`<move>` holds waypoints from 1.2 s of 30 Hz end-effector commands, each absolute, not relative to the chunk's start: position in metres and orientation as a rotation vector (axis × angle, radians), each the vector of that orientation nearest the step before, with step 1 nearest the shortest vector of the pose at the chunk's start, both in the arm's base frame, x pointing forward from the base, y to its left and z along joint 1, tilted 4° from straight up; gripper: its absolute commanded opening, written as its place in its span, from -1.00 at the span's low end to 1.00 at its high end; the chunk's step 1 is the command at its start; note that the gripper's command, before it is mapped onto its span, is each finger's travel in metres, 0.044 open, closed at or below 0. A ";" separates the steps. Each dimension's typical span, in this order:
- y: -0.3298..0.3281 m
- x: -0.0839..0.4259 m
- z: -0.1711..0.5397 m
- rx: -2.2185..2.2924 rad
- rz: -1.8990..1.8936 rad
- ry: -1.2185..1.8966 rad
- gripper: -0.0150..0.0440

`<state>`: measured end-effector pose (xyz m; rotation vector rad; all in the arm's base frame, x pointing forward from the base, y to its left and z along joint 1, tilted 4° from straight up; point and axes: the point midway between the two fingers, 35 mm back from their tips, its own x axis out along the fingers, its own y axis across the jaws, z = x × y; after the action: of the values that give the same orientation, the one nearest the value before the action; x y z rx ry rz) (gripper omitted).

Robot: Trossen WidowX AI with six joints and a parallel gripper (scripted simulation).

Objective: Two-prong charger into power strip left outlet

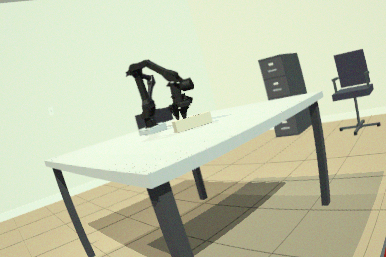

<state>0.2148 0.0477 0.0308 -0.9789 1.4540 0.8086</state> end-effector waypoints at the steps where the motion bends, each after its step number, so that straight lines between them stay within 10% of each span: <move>1: 0.046 0.213 0.021 -0.984 0.814 1.467 1.00; 18: 0.044 0.212 0.001 -0.984 0.814 1.467 1.00; 30: 0.045 0.213 0.005 -0.979 0.810 1.458 -0.07; 36: 0.045 0.213 0.005 -0.979 0.810 1.458 -0.20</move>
<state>0.2127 0.0452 0.0047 -0.9783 1.4593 0.8109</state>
